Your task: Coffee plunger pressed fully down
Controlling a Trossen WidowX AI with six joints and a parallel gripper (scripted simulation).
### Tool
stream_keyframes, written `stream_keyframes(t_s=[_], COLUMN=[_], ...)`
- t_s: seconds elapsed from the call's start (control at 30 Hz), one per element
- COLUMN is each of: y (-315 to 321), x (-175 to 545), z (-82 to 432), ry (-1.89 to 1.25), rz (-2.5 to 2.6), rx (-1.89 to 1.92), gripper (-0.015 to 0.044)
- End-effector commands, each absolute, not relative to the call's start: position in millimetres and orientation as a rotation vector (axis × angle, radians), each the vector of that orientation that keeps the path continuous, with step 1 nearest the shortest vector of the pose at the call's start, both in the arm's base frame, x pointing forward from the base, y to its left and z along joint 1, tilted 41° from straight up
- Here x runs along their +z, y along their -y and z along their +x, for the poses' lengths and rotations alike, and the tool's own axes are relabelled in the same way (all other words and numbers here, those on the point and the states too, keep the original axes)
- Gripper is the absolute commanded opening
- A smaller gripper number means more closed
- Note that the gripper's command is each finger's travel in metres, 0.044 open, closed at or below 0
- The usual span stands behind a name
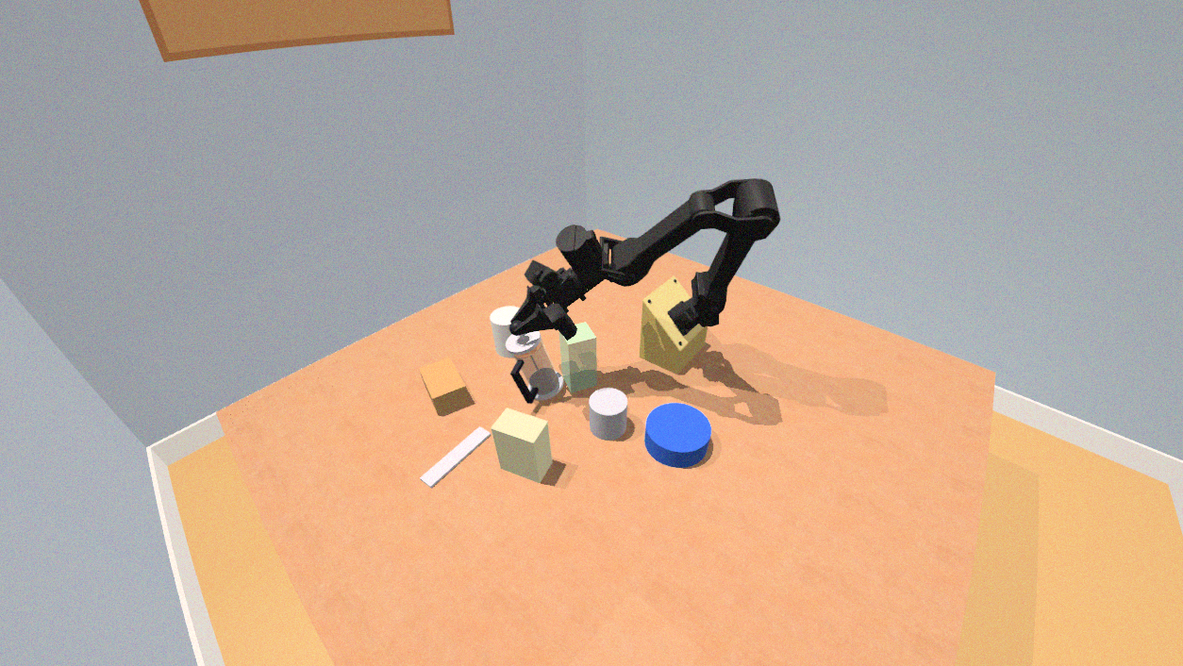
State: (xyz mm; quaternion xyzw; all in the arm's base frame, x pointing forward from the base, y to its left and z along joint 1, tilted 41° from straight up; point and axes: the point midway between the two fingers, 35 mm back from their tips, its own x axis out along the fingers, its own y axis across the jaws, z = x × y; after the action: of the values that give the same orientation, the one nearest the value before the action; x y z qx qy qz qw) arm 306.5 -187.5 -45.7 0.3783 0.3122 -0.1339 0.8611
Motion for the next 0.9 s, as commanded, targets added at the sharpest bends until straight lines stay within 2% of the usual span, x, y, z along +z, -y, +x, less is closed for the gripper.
stream_keyframes(t_s=[0.0, 0.13, 0.53, 0.87], y=[187, 187, 187, 201], x=[-46, -46, -46, -27], z=[306, 306, 306, 300], ry=[-0.656, -0.656, -0.656, -0.646], rz=[0.794, 0.794, 0.794, 0.782], rx=[-0.281, -0.281, -0.281, -0.287], gripper=[0.0118, 0.0118, 0.0433, 0.0440])
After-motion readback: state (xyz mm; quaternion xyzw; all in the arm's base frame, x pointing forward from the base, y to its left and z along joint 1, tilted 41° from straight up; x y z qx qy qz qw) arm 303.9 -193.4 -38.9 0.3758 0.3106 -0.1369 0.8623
